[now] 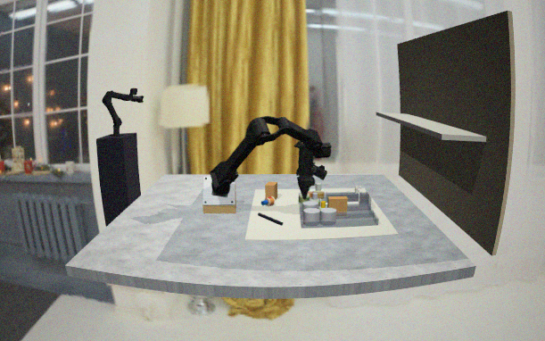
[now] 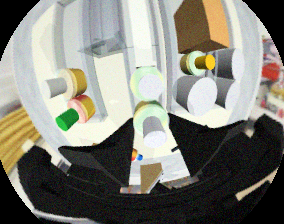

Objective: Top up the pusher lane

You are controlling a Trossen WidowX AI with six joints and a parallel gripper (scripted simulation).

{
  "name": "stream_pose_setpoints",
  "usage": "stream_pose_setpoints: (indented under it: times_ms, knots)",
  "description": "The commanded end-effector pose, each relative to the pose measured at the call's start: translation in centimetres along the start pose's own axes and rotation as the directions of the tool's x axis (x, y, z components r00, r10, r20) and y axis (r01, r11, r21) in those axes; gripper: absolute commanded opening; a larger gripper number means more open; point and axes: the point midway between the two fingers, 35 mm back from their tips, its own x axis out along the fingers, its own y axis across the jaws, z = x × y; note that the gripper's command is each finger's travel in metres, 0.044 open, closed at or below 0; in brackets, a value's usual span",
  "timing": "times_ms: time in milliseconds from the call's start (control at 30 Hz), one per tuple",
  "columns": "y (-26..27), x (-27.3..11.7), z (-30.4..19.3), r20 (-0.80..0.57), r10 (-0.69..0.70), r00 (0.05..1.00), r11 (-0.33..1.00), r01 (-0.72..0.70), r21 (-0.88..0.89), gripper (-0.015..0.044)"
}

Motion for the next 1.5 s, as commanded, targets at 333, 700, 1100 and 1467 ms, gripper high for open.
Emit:
stream_pose_setpoints:
  times_ms: [333, 700, 1100, 1467]
  knots:
    - [-0.31, -0.66, 1.52, 0.031, -0.002, 1.000, 1.000, 0.002, 0.017, 0.0000]
    - [-0.32, -0.62, 1.61, 0.031, -0.002, 1.000, 1.000, 0.002, 0.017, 0.0000]
    - [-0.32, -0.58, 1.61, 0.031, -0.003, 1.000, 1.000, 0.002, 0.017, 0.0000]
    - [-0.33, -0.47, 1.68, 0.031, -0.003, 1.000, 1.000, 0.002, 0.017, 0.0000]
